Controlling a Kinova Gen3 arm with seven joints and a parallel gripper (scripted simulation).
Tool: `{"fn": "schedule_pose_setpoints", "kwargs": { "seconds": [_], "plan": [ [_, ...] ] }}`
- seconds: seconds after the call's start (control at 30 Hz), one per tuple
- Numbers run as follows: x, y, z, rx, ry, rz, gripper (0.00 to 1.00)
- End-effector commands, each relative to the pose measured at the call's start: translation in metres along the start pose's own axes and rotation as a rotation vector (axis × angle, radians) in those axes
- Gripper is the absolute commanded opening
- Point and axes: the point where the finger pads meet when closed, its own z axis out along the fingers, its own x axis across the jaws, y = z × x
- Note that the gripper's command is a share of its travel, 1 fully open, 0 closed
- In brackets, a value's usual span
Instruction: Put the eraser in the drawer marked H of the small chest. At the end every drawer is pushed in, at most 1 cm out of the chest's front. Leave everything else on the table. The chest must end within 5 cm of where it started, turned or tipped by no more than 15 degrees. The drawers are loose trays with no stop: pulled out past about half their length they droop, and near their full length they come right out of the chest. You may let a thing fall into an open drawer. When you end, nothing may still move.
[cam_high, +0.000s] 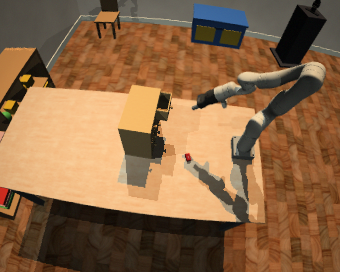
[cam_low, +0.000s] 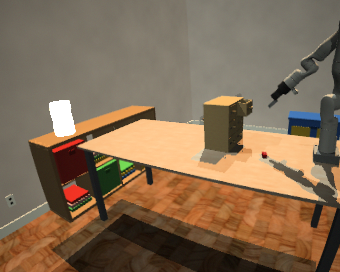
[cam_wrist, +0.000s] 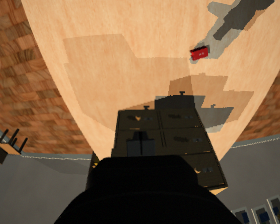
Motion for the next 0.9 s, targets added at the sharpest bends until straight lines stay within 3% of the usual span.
{"fn": "schedule_pose_setpoints", "kwargs": {
  "seconds": [0.0, 0.4, 0.87],
  "plan": [
    [0.0, 0.001, 0.0, -0.001, 0.0, 0.0, 0.0],
    [0.0, 0.002, 0.003, -0.001, 0.0, 0.0, 0.0],
    [0.0, 0.012, 0.021, -0.001, 0.0, 0.0, 0.0]
  ]
}}
